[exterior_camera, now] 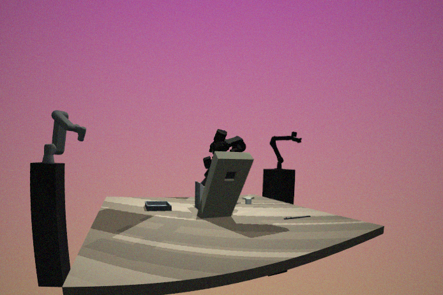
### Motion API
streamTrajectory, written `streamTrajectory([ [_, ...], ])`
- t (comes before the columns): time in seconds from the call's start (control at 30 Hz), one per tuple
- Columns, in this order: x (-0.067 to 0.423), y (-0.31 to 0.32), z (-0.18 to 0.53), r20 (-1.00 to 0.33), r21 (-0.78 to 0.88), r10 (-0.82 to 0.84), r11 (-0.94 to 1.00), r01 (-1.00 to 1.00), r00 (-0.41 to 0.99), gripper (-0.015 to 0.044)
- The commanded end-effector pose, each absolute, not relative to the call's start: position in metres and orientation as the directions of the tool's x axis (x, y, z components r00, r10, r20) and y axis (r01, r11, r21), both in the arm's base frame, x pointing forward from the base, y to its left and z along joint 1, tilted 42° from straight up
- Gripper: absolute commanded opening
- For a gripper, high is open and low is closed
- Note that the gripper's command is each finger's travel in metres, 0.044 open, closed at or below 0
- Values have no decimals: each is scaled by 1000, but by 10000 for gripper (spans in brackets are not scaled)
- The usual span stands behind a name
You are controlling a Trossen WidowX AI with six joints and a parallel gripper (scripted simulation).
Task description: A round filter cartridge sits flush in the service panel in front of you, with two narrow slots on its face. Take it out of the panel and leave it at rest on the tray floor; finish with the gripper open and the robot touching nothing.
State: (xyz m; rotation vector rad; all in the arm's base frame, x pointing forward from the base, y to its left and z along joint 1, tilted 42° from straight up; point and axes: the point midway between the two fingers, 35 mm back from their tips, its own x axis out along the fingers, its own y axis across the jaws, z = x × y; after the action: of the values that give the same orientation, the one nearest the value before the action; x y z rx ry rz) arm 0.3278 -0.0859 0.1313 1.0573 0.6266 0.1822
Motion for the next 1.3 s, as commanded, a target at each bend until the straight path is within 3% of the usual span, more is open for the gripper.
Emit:
streamTrajectory([
  [0.0,328,-86,130,-396,855,426,494,157,814,115],
  [1.27,340,-80,124,-395,856,426,494,156,814,115],
])
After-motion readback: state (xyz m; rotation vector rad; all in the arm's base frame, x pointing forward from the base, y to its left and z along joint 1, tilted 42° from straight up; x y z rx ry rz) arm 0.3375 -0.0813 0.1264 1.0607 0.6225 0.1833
